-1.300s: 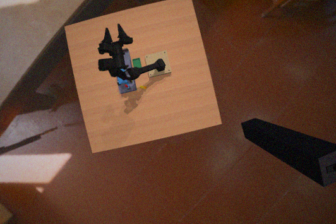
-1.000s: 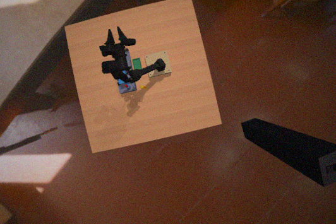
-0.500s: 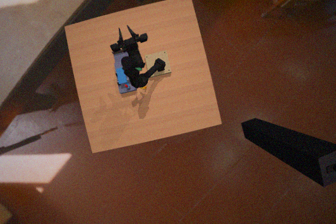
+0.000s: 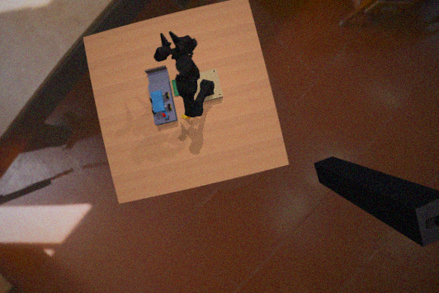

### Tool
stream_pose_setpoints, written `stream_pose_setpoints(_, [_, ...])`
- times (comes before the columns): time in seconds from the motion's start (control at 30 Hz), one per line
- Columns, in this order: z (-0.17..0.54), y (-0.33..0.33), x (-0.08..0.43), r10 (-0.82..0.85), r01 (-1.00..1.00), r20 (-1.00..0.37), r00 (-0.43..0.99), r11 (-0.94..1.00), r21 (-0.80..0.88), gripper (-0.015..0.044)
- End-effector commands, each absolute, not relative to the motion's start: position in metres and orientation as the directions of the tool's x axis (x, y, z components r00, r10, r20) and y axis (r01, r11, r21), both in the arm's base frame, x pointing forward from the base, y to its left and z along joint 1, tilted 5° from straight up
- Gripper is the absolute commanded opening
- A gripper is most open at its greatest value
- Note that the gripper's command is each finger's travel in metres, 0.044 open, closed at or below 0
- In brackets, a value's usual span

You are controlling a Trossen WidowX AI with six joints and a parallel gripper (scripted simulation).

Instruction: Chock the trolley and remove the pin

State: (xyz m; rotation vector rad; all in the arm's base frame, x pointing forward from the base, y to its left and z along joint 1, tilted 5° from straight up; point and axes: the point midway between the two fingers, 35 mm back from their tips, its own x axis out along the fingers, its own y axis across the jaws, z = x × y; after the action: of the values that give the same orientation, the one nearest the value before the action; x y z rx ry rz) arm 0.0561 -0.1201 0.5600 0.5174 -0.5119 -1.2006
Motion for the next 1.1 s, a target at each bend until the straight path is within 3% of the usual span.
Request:
stream_pose_setpoints(0.0, [0.547,-0.137,0.053,-0.940,0.640,0.045,0.338,0.265,0.722,0.0190])
stream_pose_setpoints(0.53, [0.496,-0.178,0.085,-0.804,0.343,-0.136,0.579,0.089,0.935,0.0190])
stream_pose_setpoints(1.07, [0.431,-0.189,0.153,-0.563,0.246,-0.345,0.751,-0.246,0.937,0.0190])
